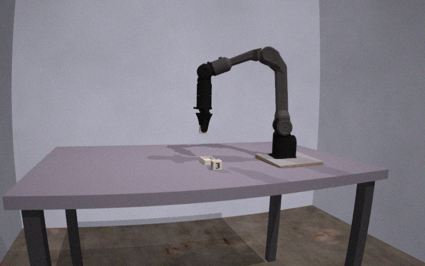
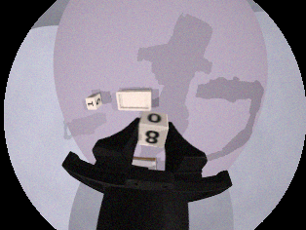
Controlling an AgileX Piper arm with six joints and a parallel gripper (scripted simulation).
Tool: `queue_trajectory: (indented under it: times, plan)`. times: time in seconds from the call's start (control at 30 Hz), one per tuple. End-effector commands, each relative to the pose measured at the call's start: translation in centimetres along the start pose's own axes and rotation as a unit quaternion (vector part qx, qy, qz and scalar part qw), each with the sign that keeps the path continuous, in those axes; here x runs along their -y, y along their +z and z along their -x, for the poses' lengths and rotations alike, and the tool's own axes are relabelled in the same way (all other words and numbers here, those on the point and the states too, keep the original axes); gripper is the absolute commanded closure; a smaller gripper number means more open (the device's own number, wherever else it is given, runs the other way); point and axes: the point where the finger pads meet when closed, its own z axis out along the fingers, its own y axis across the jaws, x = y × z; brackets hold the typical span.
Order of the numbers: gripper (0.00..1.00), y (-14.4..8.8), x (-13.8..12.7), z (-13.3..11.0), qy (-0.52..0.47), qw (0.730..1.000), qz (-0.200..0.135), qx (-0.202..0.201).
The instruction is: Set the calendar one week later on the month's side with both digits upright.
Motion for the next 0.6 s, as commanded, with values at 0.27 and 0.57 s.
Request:
queue_trajectory:
  times: [0.27, 0.57]
  plan:
    - [0.63, 0.1, 2.9, 0.3, 0.332, 0.943, -0.003, 0.002]
    - [0.63, 0.3, 5.2, 0.2, 0.578, 0.816, -0.002, 0.003]
